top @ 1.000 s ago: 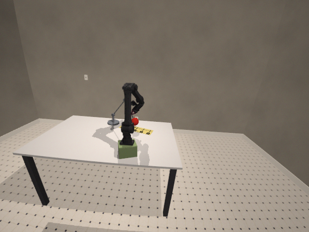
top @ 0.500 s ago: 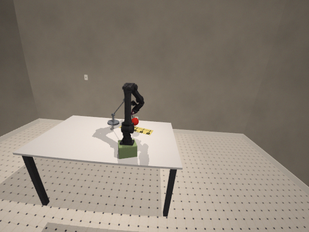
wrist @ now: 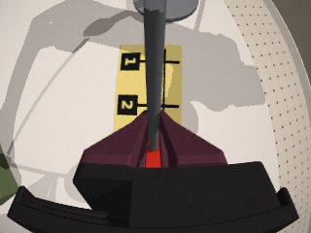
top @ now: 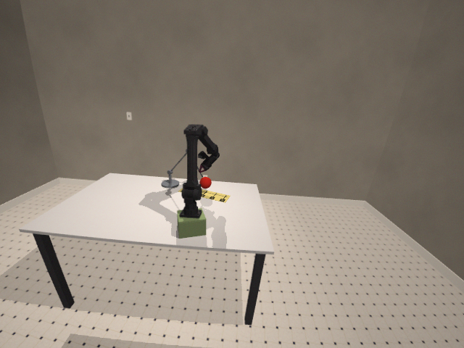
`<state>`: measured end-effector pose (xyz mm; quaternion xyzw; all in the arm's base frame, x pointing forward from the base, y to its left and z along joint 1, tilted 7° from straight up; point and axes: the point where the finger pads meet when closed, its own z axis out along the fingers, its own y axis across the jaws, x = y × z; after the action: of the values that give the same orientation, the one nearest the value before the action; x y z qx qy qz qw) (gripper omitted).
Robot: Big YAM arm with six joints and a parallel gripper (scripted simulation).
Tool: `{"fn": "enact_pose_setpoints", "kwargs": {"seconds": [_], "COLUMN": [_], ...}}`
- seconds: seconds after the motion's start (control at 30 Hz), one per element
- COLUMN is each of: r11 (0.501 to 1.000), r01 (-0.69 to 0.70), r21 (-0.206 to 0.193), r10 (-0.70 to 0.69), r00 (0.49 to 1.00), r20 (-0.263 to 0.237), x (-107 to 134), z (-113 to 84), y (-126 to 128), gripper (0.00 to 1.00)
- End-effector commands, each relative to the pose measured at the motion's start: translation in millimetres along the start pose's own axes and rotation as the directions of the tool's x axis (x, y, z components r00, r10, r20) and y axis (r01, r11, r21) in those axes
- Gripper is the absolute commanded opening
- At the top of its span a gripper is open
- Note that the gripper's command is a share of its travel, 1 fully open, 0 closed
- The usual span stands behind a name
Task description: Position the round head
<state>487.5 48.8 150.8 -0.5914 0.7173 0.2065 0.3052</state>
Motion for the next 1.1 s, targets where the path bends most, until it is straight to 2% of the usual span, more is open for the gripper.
{"fn": "enact_pose_setpoints", "kwargs": {"seconds": [0.0, 0.47, 1.07], "r11": [0.999, 0.999, 0.999], "r01": [-0.002, -0.002, -0.002], "r21": [0.052, 0.052, 0.052], "r10": [0.003, 0.003, 0.003], "r00": [1.000, 1.000, 1.000], "r20": [-0.019, -0.019, -0.019], "x": [13.9, 3.6, -2.6], "z": [-31.2, -27.9, -31.4], "y": [-23.1, -36.2, -35.4], "gripper": [0.00, 0.00, 0.00]}}
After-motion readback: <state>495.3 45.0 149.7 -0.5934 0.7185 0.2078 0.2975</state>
